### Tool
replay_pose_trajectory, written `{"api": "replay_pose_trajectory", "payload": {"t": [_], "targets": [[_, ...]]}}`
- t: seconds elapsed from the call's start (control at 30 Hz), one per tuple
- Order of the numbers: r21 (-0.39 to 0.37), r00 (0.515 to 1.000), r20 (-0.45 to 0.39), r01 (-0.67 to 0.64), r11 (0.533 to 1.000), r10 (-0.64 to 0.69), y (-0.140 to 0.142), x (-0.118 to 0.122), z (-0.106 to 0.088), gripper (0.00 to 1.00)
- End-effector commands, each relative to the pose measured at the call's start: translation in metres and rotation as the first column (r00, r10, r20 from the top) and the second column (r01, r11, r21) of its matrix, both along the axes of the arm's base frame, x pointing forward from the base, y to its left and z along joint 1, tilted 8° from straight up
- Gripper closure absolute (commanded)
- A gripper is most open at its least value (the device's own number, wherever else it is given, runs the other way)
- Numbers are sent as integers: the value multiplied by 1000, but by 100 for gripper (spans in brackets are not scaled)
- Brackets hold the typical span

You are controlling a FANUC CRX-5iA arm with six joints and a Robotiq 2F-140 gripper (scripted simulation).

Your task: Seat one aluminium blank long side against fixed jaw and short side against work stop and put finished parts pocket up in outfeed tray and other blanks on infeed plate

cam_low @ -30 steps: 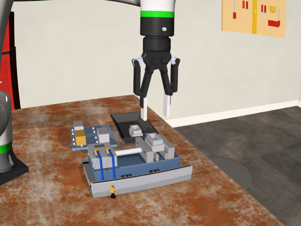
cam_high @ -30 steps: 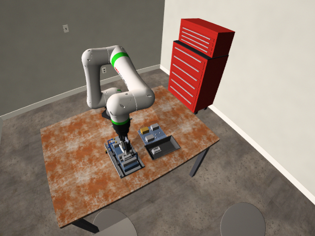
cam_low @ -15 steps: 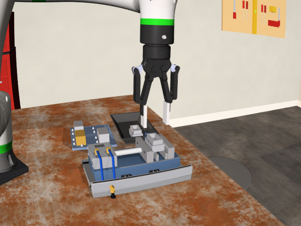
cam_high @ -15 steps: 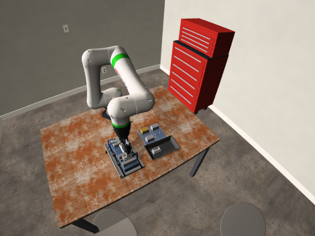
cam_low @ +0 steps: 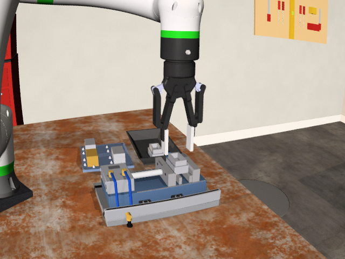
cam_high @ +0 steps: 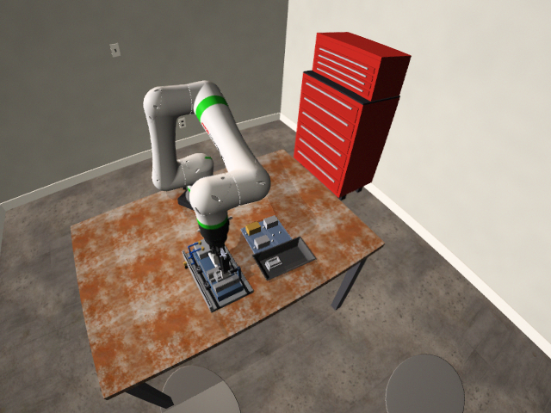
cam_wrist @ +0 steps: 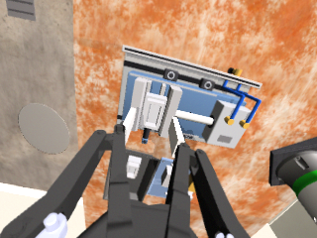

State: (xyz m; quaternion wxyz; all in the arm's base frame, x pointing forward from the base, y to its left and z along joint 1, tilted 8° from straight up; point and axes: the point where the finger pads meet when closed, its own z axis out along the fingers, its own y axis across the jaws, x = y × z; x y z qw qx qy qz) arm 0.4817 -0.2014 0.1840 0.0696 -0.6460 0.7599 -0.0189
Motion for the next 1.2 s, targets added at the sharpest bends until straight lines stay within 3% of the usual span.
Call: {"api": "replay_pose_trajectory", "payload": {"t": [0.0,1.17], "targets": [[0,1000,0,0,1000,0,0,1,-3,60],[0,1000,0,0,1000,0,1,1,-9,60]]}}
